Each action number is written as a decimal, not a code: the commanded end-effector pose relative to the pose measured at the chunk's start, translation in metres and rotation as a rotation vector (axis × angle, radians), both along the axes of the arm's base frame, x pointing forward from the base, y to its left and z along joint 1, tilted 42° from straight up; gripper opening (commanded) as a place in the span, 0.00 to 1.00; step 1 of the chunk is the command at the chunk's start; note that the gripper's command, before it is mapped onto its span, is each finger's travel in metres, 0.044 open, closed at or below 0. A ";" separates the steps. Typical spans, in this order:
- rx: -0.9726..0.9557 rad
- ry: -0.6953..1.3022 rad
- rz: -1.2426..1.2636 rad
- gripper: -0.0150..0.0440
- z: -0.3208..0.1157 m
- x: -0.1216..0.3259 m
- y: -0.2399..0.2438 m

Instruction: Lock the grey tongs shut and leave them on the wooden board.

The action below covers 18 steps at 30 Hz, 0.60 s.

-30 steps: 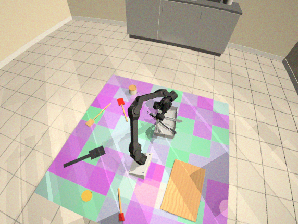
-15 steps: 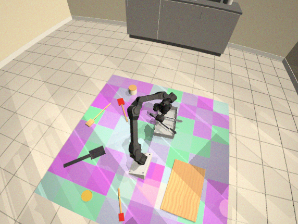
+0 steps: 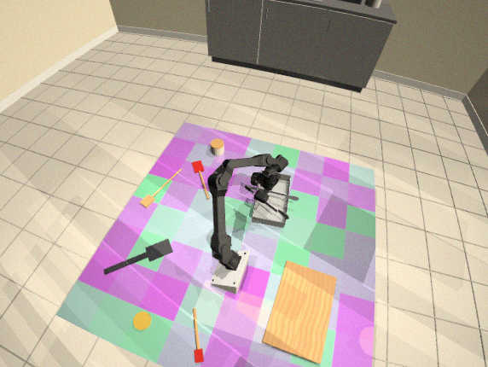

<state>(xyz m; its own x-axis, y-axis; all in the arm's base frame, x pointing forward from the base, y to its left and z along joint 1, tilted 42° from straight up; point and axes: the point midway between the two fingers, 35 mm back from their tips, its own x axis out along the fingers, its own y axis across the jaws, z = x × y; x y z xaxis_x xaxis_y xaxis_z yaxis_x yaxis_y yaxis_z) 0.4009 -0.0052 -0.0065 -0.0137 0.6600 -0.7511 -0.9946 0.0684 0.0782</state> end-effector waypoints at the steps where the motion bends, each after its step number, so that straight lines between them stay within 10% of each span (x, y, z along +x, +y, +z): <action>1: 0.007 0.007 -0.005 1.00 -0.006 -0.001 0.005; 18: 0.010 0.007 -0.004 1.00 -0.026 -0.005 0.024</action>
